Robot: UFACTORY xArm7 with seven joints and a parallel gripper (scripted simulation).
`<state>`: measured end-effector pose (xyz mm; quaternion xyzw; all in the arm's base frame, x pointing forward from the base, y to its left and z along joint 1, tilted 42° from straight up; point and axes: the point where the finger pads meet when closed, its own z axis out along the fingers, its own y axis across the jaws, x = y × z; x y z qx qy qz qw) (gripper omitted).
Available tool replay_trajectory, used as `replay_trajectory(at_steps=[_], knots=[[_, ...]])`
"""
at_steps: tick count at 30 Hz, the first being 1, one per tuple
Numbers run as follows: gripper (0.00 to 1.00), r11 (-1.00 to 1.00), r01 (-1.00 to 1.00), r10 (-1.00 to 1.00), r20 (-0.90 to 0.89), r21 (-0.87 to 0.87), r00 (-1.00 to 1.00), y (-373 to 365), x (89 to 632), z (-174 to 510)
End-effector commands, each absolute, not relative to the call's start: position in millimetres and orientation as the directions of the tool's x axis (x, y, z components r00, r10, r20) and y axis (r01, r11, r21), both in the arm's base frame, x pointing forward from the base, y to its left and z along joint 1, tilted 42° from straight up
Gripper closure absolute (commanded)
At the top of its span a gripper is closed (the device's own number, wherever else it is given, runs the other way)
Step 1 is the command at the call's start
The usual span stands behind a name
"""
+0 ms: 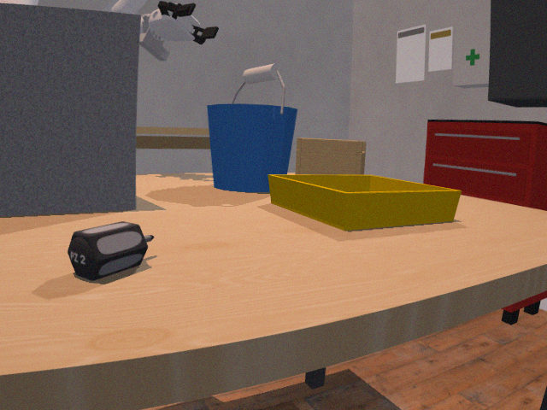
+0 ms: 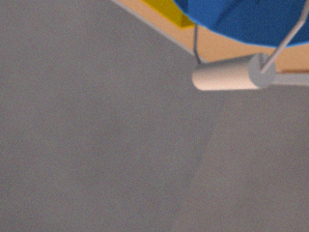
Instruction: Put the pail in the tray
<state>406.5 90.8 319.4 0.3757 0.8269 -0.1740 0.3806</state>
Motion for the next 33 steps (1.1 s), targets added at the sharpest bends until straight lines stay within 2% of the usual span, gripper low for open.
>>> replay_trajectory(at_steps=[1, 21, 33], knots=[[0.0, 0.655, 0.755, 0.491, -0.76, 0.001, -0.425, 90.0, 407.0, 320.6], [0.0, 0.652, 0.758, 0.509, -0.746, 0.008, -0.43, 89.1, 408.3, 318.3], [0.0, 0.561, 0.82, 0.759, -0.462, 0.11, -0.458, 72.0, 429.3, 283.3]])
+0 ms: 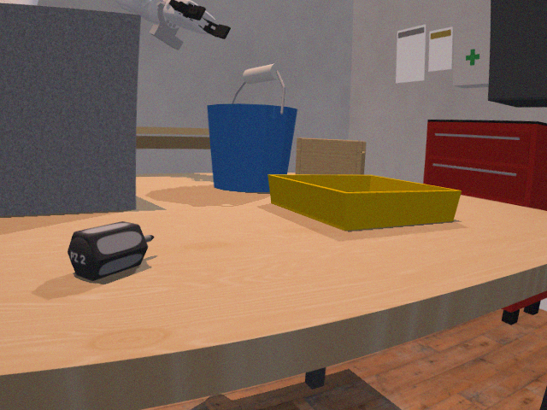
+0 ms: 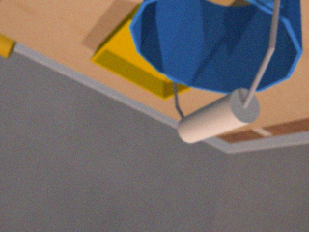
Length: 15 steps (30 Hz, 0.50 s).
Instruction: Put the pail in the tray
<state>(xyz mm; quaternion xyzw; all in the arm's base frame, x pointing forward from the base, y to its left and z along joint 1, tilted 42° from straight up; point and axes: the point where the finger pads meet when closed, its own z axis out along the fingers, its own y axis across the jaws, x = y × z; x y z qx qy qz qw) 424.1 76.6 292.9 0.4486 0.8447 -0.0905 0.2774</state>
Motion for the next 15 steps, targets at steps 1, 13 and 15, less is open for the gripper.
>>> replay_trajectory(at_steps=[1, 13, 15], knots=[[0.0, 0.561, 0.82, 0.759, -0.462, 0.11, -0.458, 72.0, 429.3, 283.3], [0.0, 0.43, 0.888, 0.903, -0.073, 0.162, -0.424, 52.7, 451.2, 242.9], [0.0, 0.41, 0.897, 0.911, -0.015, 0.165, -0.413, 50.0, 454.4, 237.3]])
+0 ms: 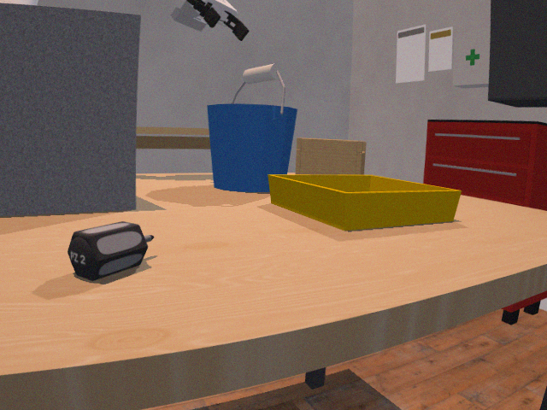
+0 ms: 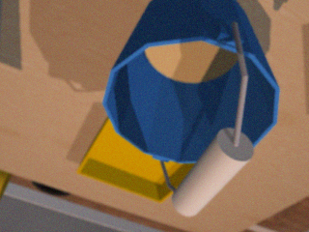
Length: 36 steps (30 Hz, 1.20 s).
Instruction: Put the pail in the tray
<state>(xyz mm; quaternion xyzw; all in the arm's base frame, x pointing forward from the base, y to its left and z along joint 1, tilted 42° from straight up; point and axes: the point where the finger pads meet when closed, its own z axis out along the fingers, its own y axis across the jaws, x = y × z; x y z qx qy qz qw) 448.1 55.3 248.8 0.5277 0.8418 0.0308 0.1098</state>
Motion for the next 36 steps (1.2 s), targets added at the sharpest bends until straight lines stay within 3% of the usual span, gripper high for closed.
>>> replay_trajectory(at_steps=[1, 26, 36], knots=[[0.0, 0.4, 0.902, 0.913, 0.013, 0.162, -0.408, 48.6, 455.7, 234.1], [0.0, 0.182, 0.979, 0.761, 0.617, 0.091, -0.199, 19.2, 490.5, 170.0], [0.0, 0.163, 0.983, 0.726, 0.664, 0.088, -0.18, 16.8, 494.1, 165.5]])
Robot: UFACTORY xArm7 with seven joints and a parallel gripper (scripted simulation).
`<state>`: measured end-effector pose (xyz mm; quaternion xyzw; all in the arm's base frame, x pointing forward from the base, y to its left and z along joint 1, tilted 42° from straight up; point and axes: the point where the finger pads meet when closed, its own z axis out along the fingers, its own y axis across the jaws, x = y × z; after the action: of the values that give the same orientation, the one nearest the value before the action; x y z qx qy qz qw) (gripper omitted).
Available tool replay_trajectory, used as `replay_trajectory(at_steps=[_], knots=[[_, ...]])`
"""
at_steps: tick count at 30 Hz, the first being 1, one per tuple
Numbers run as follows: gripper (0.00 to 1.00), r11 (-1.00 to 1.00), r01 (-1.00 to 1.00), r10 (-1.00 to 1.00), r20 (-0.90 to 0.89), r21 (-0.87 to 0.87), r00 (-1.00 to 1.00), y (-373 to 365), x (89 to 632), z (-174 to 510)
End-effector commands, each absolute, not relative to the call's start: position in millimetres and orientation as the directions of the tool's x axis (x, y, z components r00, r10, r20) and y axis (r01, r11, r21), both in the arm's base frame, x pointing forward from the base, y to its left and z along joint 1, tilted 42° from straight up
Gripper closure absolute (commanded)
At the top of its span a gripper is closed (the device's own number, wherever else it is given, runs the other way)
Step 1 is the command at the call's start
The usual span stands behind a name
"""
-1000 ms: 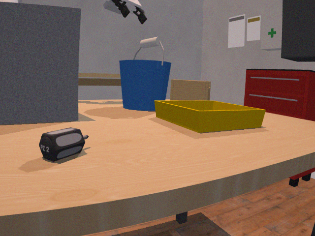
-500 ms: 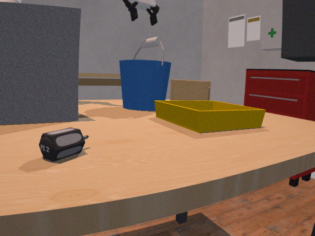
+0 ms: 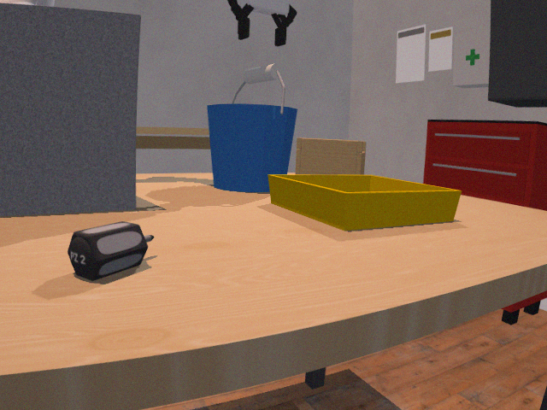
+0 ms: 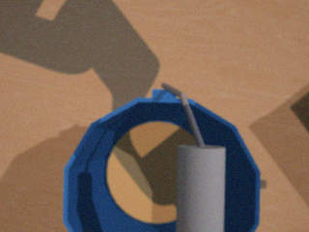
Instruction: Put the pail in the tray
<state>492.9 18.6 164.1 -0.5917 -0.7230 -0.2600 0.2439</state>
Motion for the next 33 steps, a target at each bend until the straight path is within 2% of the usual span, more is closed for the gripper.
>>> replay_trajectory(at_steps=[1, 33], knots=[[0.0, 0.163, 0.983, 0.726, 0.664, 0.088, -0.18, 16.8, 494.1, 165.5], [0.0, 0.165, 0.984, 0.73, 0.662, 0.072, -0.171, 22.9, 493.7, 158.2]])
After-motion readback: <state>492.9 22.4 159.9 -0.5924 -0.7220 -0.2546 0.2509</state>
